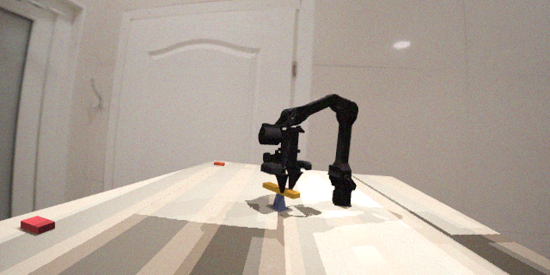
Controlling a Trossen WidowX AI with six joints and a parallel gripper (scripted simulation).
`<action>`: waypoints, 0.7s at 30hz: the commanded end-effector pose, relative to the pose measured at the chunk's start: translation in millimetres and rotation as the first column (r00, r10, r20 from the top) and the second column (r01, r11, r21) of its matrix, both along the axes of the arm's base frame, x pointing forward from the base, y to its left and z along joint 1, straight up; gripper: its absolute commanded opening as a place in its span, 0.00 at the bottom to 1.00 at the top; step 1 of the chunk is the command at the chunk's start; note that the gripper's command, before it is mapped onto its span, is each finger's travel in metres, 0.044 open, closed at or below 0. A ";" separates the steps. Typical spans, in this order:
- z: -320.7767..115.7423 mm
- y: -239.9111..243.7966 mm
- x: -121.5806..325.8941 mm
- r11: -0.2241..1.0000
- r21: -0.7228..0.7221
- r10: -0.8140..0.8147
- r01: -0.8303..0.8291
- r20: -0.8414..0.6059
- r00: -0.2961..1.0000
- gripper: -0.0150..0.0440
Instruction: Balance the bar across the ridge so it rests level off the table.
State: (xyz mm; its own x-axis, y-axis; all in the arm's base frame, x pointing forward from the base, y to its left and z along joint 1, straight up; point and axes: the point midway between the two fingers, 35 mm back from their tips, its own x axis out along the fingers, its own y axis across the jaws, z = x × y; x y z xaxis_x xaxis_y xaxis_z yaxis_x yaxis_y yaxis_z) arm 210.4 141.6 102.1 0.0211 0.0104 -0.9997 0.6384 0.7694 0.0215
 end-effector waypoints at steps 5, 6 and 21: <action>-0.1 0.5 -0.5 1.000 0.002 0.002 -0.002 -0.003 1.000 0.25; -0.1 0.5 -0.5 1.000 0.002 0.002 -0.002 -0.003 1.000 0.25; -0.3 0.6 -0.6 1.000 0.002 0.002 -0.002 -0.003 1.000 0.25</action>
